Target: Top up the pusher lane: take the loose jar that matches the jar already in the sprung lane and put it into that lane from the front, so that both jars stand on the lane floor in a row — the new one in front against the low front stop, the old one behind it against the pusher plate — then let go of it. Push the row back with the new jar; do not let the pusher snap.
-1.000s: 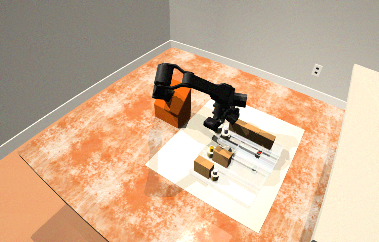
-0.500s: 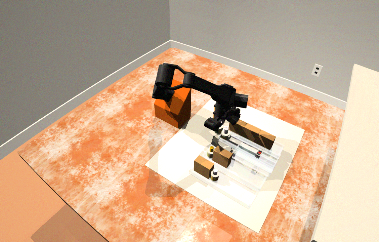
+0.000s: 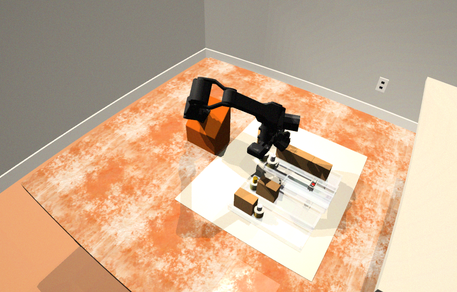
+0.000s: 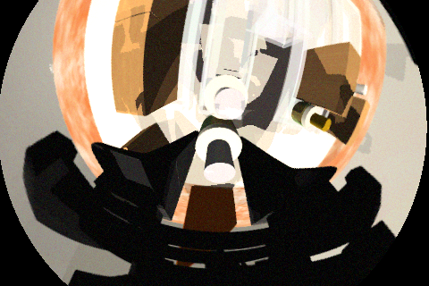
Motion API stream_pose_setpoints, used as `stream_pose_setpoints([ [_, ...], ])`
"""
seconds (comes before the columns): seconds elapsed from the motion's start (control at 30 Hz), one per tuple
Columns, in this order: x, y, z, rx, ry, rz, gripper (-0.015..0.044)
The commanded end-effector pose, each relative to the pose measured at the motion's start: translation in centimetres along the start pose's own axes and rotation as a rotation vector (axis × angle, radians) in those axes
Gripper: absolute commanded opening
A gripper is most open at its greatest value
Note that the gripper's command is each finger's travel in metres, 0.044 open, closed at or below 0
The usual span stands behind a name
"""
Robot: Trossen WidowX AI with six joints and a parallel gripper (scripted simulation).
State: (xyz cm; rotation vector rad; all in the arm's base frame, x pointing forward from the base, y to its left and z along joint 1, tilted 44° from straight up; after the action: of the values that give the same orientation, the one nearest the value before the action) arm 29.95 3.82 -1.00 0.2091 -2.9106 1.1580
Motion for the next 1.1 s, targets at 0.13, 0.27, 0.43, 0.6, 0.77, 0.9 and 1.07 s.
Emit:
stream_pose_setpoints([
  [0.13, -1.0, -0.1, -0.2, 0.002, -0.019, 0.009, 0.0000],
  [0.27, -1.2, -0.1, -0.2, 0.002, -0.019, 0.009, 0.0000],
  [0.43, -1.4, -0.1, -0.2, 0.002, -0.019, 0.009, 0.0000],
  [0.6, -1.6, -0.1, -0.2, 0.002, -0.019, 0.009, 0.0000],
  [0.77, -1.8, -0.2, -0.2, 0.002, -0.019, 0.009, 0.0000],
  [0.9, -1.9, -0.2, -0.2, 0.002, -0.019, 0.009, 0.0000],
  [1.07, -2.1, -0.2, -0.2, 0.002, -0.020, 0.010, 0.0000],
])
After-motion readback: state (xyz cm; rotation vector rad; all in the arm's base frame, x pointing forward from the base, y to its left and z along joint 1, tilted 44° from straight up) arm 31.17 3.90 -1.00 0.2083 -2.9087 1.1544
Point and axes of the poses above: the point midway between the two fingers, 35 mm back from their tips, its own z axis out along the fingers, its own y axis across the jaws, x = y × z, the point moved 5 cm from there along -z, back along the fingers, and after that the axes turned 5 degrees about -z, right-handed, at the moved point
